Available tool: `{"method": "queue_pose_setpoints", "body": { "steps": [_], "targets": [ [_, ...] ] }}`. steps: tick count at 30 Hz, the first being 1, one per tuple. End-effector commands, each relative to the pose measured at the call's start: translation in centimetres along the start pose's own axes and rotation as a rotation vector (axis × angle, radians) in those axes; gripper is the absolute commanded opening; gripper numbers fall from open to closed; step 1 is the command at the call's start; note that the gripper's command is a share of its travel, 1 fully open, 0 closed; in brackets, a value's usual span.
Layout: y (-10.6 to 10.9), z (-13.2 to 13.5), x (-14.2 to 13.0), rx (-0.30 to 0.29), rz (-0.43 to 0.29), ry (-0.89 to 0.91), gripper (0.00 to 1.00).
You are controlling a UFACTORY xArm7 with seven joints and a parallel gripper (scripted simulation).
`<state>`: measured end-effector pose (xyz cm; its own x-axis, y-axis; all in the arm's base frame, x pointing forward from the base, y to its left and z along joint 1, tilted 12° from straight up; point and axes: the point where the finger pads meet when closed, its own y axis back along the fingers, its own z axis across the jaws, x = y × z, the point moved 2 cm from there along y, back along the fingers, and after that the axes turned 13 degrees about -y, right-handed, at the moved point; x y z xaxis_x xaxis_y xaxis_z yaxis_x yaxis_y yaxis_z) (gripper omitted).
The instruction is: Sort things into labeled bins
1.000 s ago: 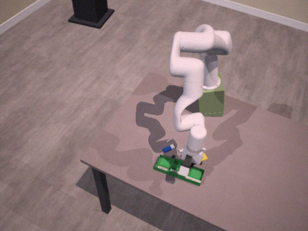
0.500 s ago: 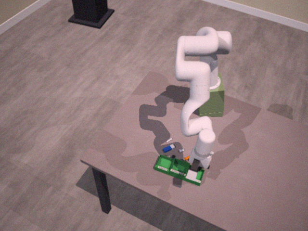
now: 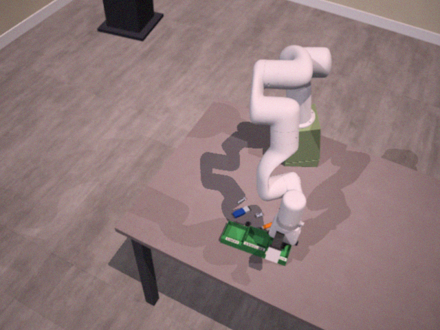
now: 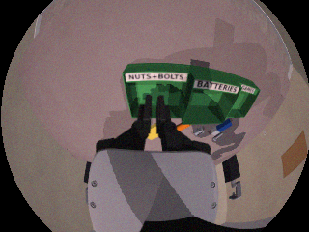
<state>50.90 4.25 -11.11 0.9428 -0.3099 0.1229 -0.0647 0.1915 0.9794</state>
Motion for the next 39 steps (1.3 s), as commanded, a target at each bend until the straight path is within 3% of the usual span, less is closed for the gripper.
{"method": "queue_pose_setpoints", "body": {
  "steps": [1, 9, 39],
  "targets": [
    [-1.3, -0.2, 0.2, 0.003, 0.004, 0.000, 0.07],
    [-2.7, -0.2, 0.2, 0.003, 0.004, 0.000, 0.07],
    [-2.7, -0.2, 0.2, 0.003, 0.004, 0.000, 0.07]
  ]
}}
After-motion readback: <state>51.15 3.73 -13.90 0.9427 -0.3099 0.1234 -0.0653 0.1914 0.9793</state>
